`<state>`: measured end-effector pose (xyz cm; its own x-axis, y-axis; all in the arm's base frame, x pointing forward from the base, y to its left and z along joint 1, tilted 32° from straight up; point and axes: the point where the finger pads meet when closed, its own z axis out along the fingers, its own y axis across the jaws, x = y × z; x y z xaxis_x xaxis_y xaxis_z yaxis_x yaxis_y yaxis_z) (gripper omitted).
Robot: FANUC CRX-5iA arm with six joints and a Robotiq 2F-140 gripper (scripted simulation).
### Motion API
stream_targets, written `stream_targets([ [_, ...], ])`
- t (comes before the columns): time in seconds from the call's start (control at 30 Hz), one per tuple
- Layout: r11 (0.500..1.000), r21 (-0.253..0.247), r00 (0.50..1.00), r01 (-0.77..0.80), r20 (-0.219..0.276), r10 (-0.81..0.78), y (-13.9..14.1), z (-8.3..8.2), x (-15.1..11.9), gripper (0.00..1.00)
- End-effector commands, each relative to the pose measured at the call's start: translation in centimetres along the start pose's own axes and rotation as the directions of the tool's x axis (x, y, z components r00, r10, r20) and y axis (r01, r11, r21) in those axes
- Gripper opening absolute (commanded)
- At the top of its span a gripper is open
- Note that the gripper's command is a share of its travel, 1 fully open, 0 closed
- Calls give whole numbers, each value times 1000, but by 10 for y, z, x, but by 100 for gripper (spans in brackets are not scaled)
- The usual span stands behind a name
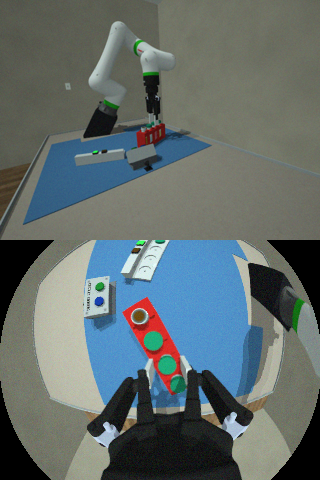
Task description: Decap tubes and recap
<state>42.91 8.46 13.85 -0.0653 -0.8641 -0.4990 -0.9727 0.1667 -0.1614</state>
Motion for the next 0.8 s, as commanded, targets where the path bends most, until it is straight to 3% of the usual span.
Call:
stream_targets([
  [0.0, 999, 0, 999, 40, 0, -40, 0, -1, 0, 35],
  [0.07, 999, 0, 999, 40, 0, -40, 0, -1, 0, 35],
  [0.3, 949, 0, 949, 315, 0, -315, 0, -1, 0, 35],
  [0.57, 802, 0, 802, 597, 0, -597, 0, -1, 0, 35],
  [0.63, 802, 0, 802, 597, 0, -597, 0, -1, 0, 35],
  [0.77, 707, 0, 707, 707, 0, -707, 0, -1, 0, 35],
])
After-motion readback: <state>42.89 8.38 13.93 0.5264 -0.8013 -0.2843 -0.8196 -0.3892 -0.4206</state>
